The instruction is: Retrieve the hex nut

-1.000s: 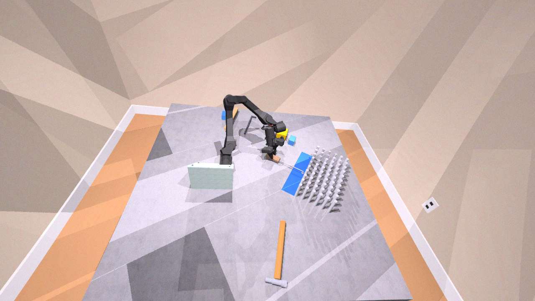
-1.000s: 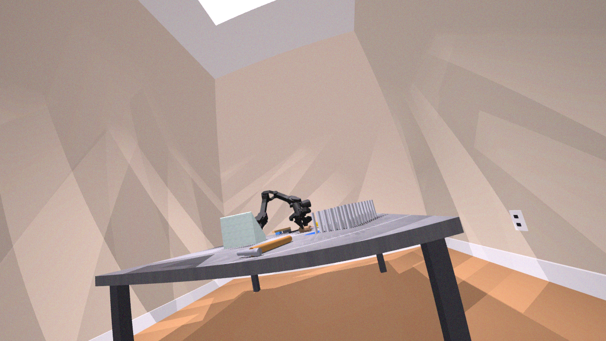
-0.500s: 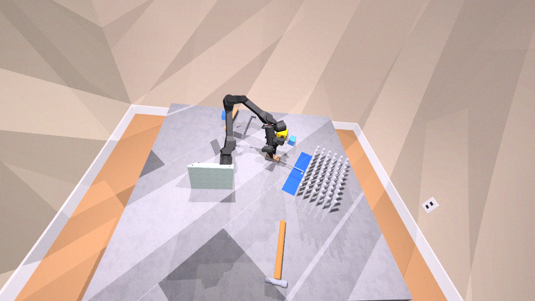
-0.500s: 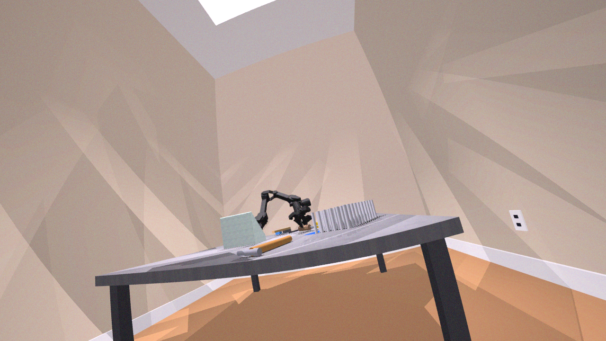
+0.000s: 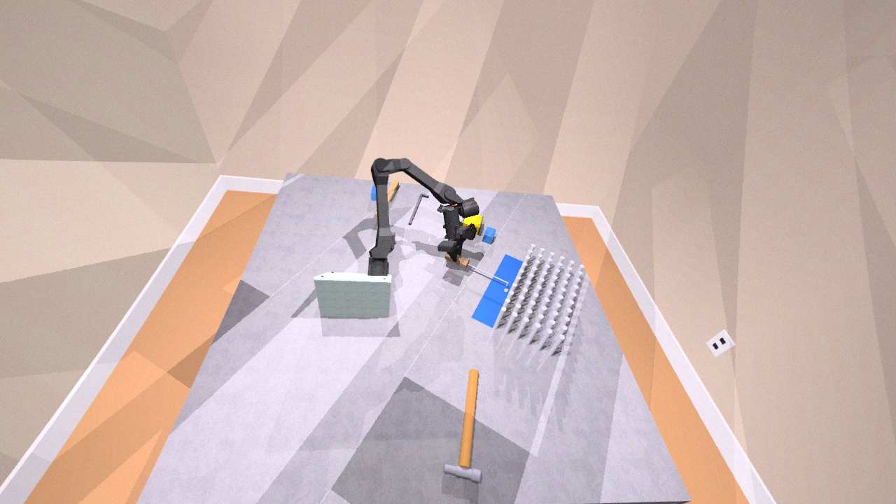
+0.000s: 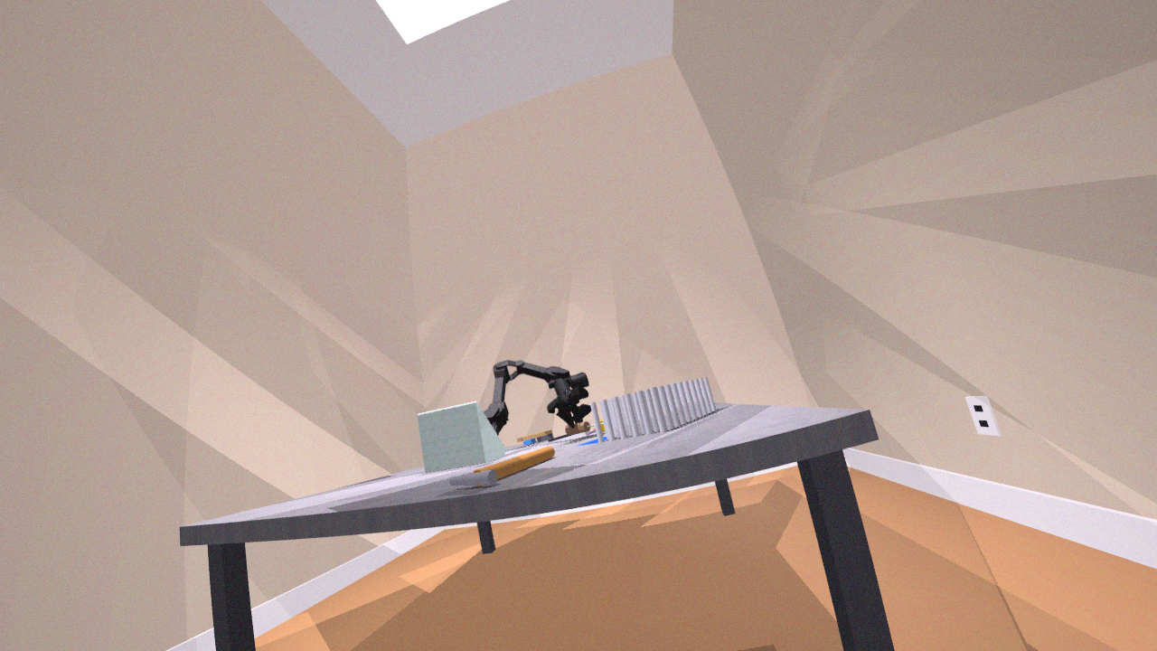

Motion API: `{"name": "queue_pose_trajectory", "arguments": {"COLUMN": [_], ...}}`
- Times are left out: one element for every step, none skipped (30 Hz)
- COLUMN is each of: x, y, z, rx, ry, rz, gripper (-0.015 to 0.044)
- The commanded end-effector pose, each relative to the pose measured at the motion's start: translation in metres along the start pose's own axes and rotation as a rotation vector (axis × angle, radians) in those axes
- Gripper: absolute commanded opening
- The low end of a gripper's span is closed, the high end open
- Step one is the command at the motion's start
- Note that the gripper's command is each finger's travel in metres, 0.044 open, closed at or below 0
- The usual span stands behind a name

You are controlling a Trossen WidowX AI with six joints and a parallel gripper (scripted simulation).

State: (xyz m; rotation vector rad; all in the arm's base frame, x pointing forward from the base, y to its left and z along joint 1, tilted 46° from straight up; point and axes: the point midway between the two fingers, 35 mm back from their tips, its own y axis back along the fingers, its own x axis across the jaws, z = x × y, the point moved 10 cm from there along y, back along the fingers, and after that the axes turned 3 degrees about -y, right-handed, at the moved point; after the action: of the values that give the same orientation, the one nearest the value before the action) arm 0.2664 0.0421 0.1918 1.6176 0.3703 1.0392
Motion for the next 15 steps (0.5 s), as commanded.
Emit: {"name": "queue_pose_trajectory", "arguments": {"x": [-0.002,-0.003,-0.004,-0.006,-0.007,-0.008,-0.009,-0.009,-0.009,-0.009,-0.009,-0.009,-0.009,-0.009,-0.009], "y": [0.009,0.011,0.013,0.014,0.016,0.017,0.018,0.019,0.020,0.022,0.024,0.027,0.031,0.035,0.039], "z": [-0.012,-0.015,-0.018,-0.022,-0.025,-0.027,-0.028,-0.028,-0.026,-0.025,-0.023,-0.020,-0.017,-0.014,-0.011], "rx": [-0.003,-0.003,-0.003,-0.002,-0.001,0.000,0.000,0.000,0.000,0.000,0.000,-0.001,-0.001,-0.001,-0.001], "ry": [-0.001,-0.002,-0.004,-0.005,-0.007,-0.009,-0.009,-0.009,-0.009,-0.009,-0.009,-0.008,-0.008,-0.007,-0.006], "rz": [0.003,0.003,0.002,0.001,0.000,-0.001,-0.001,-0.001,-0.002,-0.002,-0.003,-0.004,-0.005,-0.006,-0.006], "gripper": [0.0000,0.0000,0.0000,0.0000,0.0000,0.0000,0.0000,0.0000,0.0000,0.0000,0.0000,0.0000,0.0000,0.0000,0.0000]}}
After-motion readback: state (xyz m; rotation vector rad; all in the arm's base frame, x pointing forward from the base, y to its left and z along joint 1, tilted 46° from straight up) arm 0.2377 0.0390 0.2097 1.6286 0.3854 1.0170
